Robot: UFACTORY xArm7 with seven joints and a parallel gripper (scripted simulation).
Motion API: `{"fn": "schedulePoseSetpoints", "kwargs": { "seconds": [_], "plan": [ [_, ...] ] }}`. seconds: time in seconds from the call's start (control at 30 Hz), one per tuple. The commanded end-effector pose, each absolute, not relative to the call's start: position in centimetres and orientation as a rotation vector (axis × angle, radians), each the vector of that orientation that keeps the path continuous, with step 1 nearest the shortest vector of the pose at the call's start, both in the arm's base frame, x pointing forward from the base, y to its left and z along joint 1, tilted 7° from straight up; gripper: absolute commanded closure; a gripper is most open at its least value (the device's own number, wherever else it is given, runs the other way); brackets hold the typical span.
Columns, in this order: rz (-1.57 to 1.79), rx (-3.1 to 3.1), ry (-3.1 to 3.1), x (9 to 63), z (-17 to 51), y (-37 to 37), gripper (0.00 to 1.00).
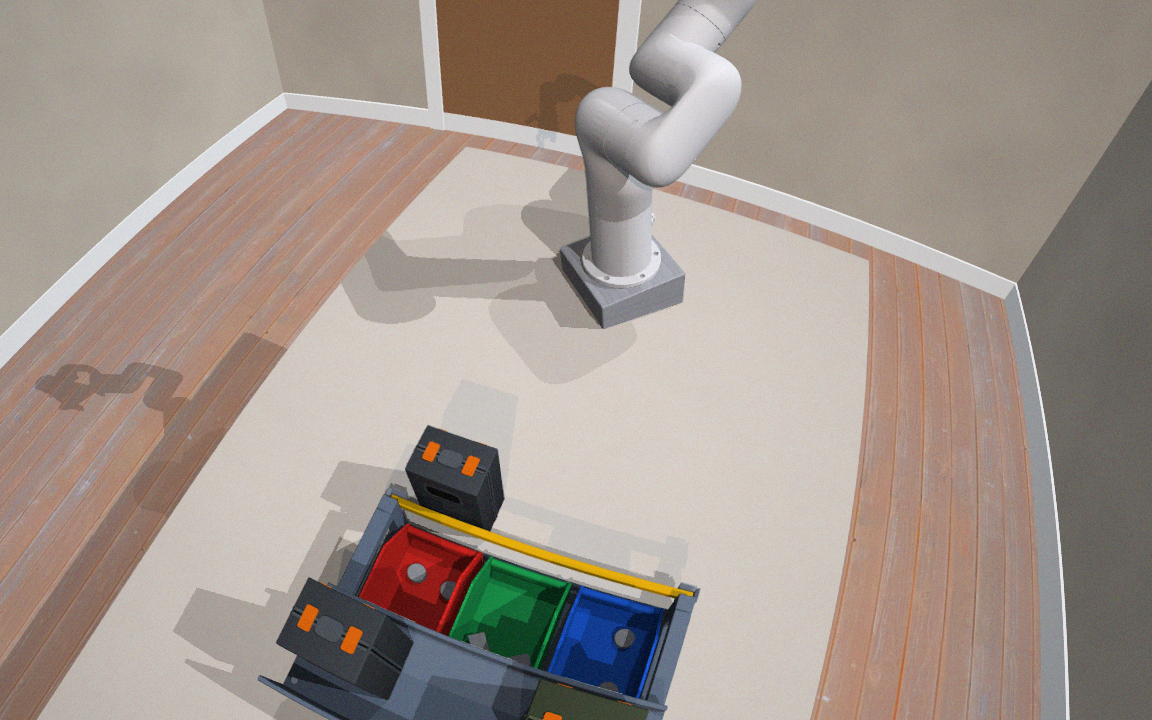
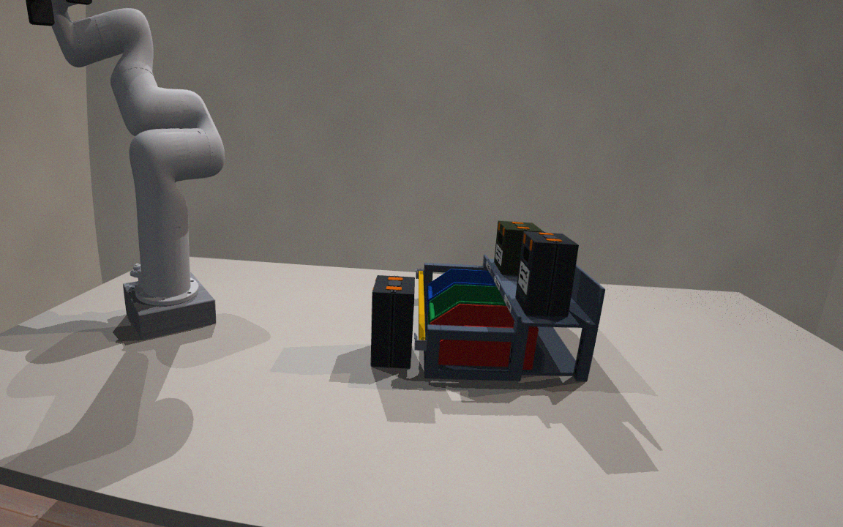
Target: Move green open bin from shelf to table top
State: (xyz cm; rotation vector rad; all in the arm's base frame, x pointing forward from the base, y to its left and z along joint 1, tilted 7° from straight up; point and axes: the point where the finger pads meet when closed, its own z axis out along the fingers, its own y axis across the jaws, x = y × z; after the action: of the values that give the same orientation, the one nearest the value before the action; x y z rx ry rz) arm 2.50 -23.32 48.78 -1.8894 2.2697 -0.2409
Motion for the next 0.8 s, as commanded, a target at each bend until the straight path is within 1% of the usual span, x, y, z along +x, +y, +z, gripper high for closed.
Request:
{"fn": "schedulePoseSetpoints", "kwargs": {
  "seconds": [0.0,0.2,0.37,0.77],
  "plan": [
    [-0.245,-1.904,2.264,2.43,48.88,-23.34,0.0],
    [-0.245,-1.904,2.264,2.43,48.88,-23.34,0.0],
    [-0.213,-2.238,2.107,2.44,48.87,-23.34,0.0],
    [-0.213,-2.238,2.107,2.44,48.87,-23.34,0.0]
  ]
}}
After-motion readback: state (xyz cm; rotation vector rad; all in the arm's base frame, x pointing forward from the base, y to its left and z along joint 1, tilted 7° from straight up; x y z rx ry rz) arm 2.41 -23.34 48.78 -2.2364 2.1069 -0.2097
